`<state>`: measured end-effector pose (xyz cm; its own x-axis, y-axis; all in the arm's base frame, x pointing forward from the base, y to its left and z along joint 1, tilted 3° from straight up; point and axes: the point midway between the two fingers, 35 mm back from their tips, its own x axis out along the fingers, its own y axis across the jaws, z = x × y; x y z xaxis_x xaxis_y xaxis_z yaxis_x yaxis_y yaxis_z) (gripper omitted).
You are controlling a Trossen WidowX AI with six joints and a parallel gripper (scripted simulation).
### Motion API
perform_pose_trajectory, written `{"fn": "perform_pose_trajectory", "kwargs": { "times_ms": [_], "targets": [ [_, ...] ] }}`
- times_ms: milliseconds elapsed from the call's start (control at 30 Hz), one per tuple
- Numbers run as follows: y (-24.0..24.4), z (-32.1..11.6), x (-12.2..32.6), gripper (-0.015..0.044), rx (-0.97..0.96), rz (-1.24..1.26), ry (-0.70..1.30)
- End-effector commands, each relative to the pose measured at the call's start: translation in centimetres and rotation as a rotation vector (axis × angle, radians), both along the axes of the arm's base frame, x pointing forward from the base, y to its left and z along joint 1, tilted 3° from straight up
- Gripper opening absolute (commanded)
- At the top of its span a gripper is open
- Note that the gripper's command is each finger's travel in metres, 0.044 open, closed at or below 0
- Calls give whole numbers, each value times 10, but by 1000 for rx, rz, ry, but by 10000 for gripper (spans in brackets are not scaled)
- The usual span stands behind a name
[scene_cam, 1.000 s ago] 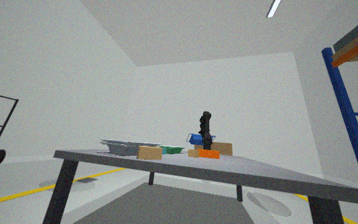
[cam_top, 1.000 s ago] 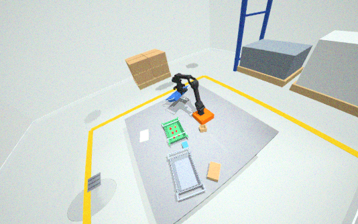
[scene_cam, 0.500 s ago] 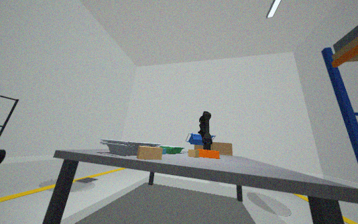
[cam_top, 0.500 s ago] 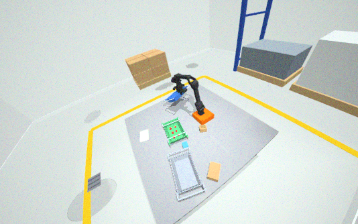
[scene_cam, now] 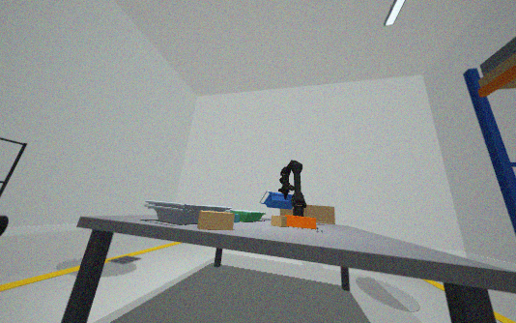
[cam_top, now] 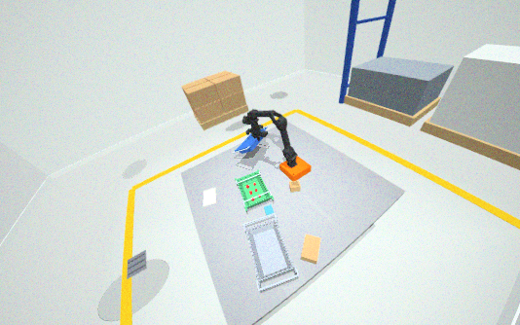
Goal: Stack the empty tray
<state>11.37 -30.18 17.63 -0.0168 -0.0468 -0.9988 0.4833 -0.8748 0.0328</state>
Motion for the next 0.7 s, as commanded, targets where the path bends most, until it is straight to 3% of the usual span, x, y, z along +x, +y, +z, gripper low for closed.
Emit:
{"fn": "perform_pose_trajectory", "kwargs": {
  "times_ms": [0, 667],
  "targets": [
    [4, 2, 16, 0, -11, 30, -7],
    [42, -1, 83, 0, -3, 200, -6]
  ]
}}
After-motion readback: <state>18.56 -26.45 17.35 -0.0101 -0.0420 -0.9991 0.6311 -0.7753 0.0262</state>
